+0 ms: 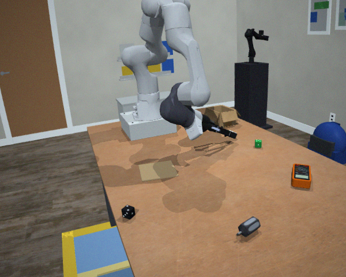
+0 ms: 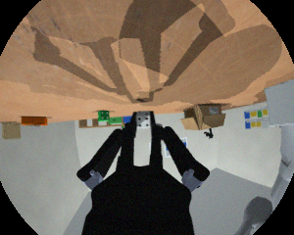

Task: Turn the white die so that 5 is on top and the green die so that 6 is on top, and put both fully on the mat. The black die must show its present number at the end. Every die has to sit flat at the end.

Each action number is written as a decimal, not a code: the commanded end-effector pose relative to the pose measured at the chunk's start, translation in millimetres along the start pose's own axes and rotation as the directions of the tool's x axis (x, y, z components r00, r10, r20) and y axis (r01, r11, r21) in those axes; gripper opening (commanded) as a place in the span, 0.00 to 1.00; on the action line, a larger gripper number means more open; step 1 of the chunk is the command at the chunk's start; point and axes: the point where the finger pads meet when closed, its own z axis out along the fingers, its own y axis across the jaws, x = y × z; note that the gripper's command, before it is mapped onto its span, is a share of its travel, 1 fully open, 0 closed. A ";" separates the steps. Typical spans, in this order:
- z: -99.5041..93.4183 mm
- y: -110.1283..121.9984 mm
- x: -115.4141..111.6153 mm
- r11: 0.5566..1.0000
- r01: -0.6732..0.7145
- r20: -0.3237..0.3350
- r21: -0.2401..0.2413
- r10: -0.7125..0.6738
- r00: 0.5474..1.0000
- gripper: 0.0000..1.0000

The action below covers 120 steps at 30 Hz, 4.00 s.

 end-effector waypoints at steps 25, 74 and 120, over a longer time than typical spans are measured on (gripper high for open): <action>3.0 -3.5 4.6 0.999 0.037 0.003 0.007 -0.037 0.999 0.24; 9.0 -3.9 15.8 0.999 0.037 0.003 0.007 -0.037 0.999 0.24; 9.2 -3.9 16.3 0.999 0.037 0.003 0.007 -0.037 0.999 0.29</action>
